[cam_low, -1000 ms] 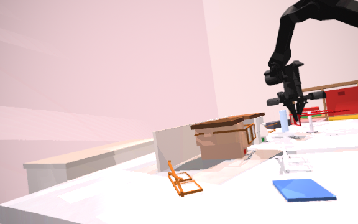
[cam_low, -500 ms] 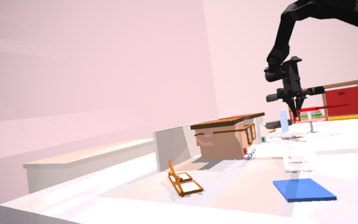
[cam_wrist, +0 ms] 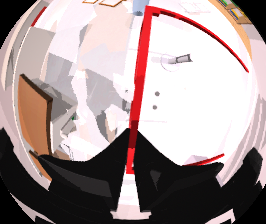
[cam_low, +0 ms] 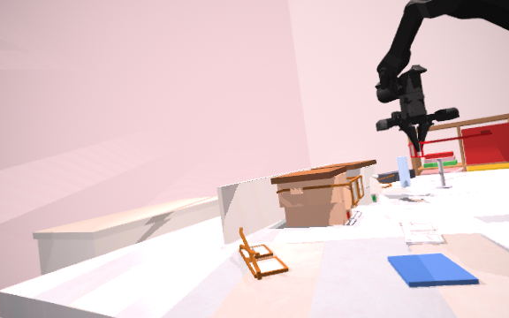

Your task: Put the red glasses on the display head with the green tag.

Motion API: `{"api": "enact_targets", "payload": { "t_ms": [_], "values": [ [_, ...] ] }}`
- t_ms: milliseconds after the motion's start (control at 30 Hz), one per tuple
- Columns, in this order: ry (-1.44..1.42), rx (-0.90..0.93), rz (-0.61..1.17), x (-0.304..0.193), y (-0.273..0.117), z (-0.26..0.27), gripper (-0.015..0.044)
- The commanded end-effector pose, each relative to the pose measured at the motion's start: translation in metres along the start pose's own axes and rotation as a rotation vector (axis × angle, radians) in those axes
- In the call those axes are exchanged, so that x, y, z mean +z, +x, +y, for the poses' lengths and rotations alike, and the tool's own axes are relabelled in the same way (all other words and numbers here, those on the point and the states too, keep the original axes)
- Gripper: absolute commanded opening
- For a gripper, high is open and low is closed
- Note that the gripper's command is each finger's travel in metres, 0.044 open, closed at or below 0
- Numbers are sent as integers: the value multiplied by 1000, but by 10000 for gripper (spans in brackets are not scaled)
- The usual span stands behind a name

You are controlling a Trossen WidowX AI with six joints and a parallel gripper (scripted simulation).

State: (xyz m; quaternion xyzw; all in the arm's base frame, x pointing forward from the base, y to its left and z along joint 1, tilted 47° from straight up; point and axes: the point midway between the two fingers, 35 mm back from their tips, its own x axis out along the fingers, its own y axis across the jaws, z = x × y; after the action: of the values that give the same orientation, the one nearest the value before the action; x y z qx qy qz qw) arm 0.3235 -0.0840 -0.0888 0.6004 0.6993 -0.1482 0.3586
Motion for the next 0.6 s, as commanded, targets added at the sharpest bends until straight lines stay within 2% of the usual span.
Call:
{"api": "enact_targets", "payload": {
  "t_ms": [0, 567],
  "values": [
    [-8, 3, -14, -14, -7, 10, 0],
    [-5, 3, -19, -105, -9, 37, 0]
  ]
}}
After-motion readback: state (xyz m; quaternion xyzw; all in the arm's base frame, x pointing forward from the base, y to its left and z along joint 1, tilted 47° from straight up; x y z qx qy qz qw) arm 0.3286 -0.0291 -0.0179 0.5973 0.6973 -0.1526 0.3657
